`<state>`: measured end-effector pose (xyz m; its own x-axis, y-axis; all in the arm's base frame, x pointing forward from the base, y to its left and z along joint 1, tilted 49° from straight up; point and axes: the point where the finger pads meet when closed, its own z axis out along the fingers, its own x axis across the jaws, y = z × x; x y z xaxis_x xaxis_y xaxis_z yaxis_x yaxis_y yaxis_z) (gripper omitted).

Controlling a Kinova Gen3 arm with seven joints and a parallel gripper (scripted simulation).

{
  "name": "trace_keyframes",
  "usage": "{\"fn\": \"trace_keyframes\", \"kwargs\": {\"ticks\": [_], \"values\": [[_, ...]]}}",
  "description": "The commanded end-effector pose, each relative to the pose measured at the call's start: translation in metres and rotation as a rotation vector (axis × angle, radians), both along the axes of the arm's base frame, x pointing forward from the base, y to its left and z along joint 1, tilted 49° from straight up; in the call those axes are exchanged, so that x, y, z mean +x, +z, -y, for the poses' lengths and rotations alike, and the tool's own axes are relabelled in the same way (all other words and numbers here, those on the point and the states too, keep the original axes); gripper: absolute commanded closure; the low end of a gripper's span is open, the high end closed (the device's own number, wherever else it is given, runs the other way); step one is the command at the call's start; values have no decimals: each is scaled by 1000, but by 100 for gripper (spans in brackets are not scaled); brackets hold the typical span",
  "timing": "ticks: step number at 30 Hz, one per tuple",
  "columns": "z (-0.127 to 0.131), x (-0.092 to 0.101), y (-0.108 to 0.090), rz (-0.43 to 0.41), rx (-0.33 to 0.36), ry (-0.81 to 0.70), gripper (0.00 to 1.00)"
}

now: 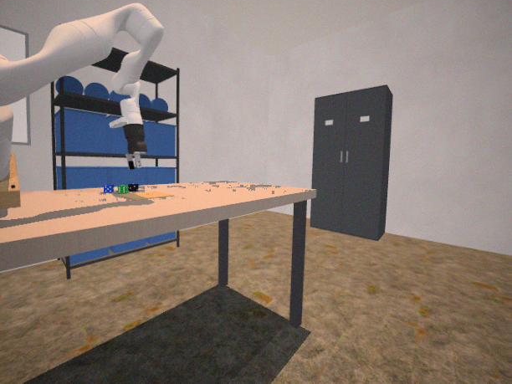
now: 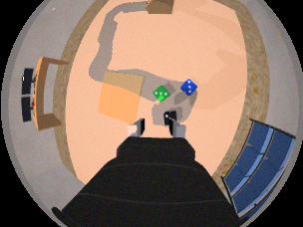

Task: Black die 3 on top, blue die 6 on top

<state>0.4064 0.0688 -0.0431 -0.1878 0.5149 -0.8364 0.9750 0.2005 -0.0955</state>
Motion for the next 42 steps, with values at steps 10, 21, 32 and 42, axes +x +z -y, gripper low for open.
{"fn": "trace_keyframes", "kwargs": {"ticks": [10, 21, 32, 42], "values": [[-20, 11, -1, -60, 99, -46, 13], [-29, 14, -2, -91, 140, -54, 13], [-30, 14, -2, -93, 143, -55, 0], [-30, 14, -2, -93, 143, -55, 0]]}}
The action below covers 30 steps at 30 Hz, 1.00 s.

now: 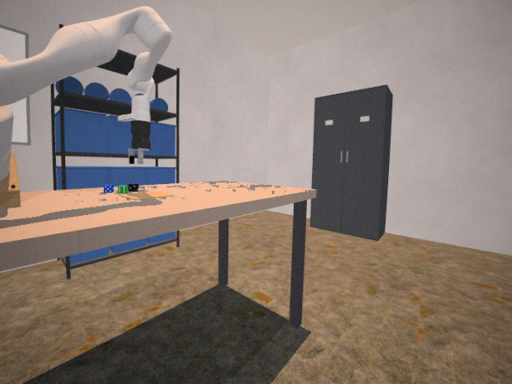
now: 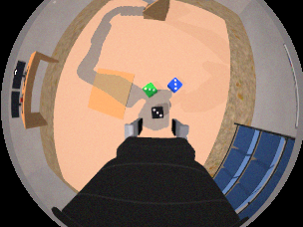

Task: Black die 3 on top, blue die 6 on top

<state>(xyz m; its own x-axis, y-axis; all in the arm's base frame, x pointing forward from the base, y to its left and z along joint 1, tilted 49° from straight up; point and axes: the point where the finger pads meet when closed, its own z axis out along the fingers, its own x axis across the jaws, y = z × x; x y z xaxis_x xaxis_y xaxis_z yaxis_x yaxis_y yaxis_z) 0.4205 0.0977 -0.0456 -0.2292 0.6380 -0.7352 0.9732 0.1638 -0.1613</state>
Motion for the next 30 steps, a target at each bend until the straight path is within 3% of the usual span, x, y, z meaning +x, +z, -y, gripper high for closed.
{"fn": "trace_keyframes", "kwargs": {"ticks": [1, 17, 30], "values": [[-1, 0, 0, 1, 1, 1, 0], [-1, -3, -2, 34, 0, -34, 0], [0, -14, -9, 158, -8, -161, 0]]}}
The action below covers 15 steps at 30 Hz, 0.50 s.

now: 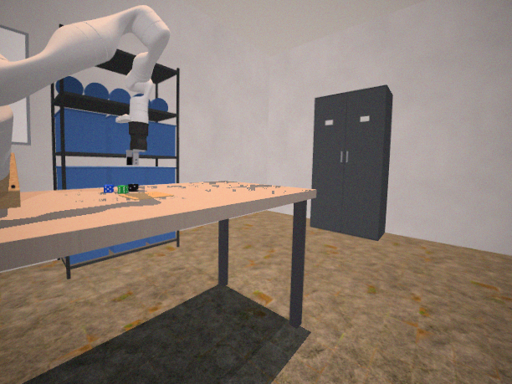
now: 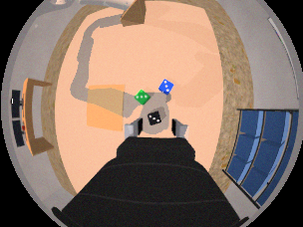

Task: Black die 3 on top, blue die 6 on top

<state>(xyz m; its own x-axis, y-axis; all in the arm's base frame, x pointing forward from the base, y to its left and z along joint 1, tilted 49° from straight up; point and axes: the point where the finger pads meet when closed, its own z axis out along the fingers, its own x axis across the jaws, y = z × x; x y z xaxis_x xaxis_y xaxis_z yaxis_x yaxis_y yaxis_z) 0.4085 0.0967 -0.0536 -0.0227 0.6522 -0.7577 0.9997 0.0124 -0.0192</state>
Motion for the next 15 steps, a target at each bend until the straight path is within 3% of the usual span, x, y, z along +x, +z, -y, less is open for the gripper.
{"fn": "trace_keyframes", "kwargs": {"ticks": [1, 15], "values": [[-1, -2, -1, 14, -2, -9, 0], [0, -18, -12, 255, -20, -244, 0]]}}
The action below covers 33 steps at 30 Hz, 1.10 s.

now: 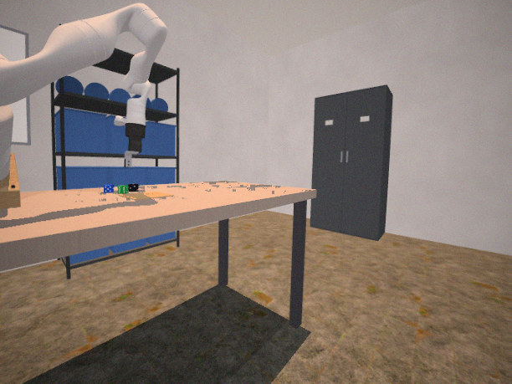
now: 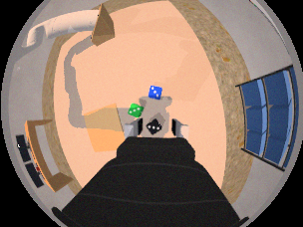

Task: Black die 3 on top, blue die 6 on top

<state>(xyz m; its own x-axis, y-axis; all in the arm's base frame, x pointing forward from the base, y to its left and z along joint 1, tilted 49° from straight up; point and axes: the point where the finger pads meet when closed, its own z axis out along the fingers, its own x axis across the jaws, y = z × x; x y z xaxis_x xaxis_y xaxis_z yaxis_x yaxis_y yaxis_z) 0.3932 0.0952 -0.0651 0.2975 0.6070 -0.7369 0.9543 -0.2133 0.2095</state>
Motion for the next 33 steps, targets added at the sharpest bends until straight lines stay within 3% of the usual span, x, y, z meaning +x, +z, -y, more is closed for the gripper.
{"fn": "trace_keyframes", "kwargs": {"ticks": [1, 5, 19, 21, 33], "values": [[-2, -4, -2, 48, -6, -36, 0], [-1, -6, -4, 97, -11, -82, 0], [1, -17, -16, 505, -45, -445, 0], [1, -17, -16, 505, -45, -445, 0], [6, -15, -20, 911, -68, -781, 0]]}}
